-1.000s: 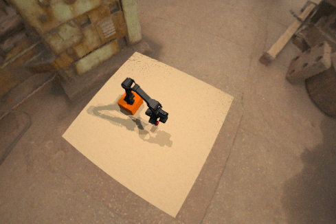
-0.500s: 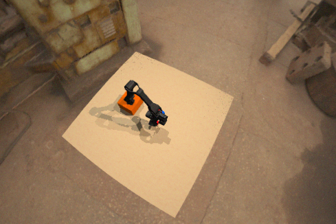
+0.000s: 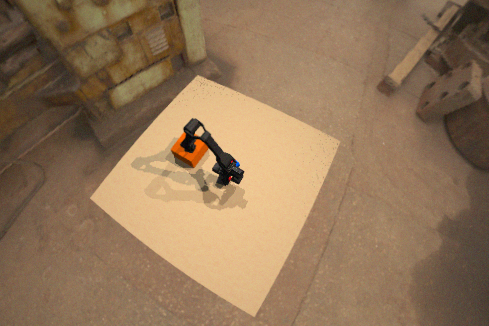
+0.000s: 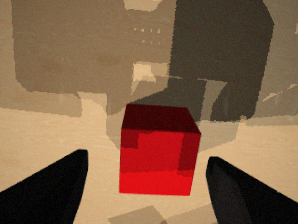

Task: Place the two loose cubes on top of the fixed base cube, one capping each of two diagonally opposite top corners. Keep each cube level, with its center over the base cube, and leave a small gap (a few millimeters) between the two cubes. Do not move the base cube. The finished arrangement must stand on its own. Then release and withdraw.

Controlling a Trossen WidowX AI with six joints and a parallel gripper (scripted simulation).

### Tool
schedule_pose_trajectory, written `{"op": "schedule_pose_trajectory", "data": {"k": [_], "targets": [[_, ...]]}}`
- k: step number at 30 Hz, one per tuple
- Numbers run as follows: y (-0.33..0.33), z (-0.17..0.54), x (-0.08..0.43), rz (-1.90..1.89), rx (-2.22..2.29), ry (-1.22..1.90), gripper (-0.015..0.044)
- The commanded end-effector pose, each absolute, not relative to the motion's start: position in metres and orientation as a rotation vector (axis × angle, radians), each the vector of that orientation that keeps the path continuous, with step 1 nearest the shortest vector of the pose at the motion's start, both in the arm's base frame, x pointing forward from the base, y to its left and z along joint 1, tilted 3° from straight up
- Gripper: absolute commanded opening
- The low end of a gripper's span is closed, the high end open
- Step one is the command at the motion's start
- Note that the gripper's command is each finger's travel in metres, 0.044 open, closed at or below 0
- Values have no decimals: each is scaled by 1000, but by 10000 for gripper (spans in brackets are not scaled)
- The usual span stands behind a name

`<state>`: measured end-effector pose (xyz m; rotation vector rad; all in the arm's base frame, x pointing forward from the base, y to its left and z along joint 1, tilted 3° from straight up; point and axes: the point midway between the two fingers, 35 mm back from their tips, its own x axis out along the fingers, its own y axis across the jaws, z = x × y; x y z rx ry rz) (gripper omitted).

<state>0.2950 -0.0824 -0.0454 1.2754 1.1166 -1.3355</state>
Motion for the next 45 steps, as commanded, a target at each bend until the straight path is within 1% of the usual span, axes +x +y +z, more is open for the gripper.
{"op": "schedule_pose_trajectory", "data": {"k": [1,6,12,18,45], "targets": [[-83,-54,291,-1341,1265,1124,265],[-83,-59,291,-1341,1265,1124,265],[-83,-59,291,-1341,1265,1124,107],[-83,-55,292,-1341,1265,1124,105],[-80,29,298,-1340,1265,1123,105]]}}
